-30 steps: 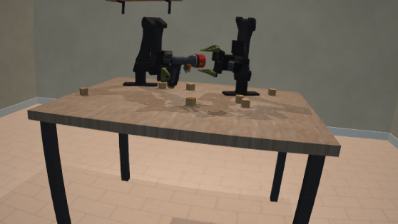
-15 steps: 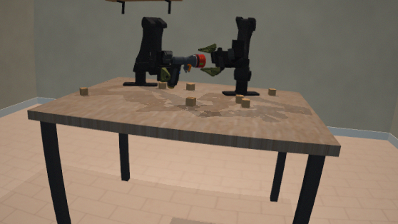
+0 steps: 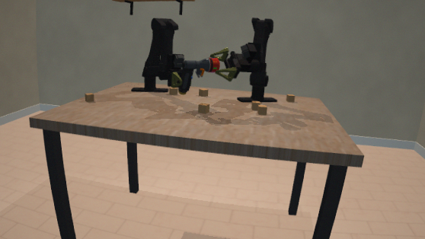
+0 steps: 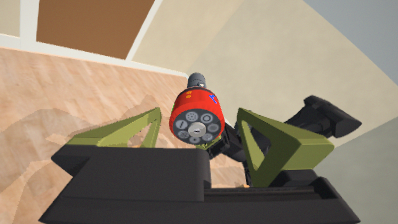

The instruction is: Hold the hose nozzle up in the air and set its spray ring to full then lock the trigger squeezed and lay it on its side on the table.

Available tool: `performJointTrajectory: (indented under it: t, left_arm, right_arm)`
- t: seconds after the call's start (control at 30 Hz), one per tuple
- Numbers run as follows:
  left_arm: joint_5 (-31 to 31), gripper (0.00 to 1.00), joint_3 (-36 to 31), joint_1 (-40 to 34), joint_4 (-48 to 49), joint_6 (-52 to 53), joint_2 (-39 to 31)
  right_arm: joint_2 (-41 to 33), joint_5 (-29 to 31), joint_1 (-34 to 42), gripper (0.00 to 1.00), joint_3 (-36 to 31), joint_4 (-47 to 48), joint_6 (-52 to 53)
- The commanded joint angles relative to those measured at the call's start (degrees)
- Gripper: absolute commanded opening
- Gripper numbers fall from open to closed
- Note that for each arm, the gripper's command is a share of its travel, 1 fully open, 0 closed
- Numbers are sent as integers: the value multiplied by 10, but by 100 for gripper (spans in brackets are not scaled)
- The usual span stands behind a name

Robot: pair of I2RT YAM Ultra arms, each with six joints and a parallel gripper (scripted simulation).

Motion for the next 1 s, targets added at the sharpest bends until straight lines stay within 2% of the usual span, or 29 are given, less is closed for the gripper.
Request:
performJointTrajectory:
  t: [0.0,0.3,0.33,0.5,0.67,0.83,0.87,0.97]
  left_arm:
    - [4,92,13,1,-16,21,-15]
    - [4,92,14,1,-20,23,-16]
    - [-21,92,19,-16,16,17,19]
    - [-41,92,24,-34,42,7,46]
    - [-29,92,24,-23,8,14,25]
    - [-31,92,24,-25,32,14,31]
    - [-29,0,27,-27,23,14,31]
    - [-28,0,27,-27,22,14,32]
  right_arm:
    - [-16,-1,1,36,21,46,5]
    - [-16,-1,1,36,21,46,5]
    - [-16,-1,1,36,21,46,5]
    - [-16,-1,1,36,21,46,5]
    - [-16,-1,1,36,21,46,5]
    - [-16,-1,1,36,21,46,5]
    - [-16,-1,1,36,21,46,5]
    - [-16,1,1,36,21,46,5]
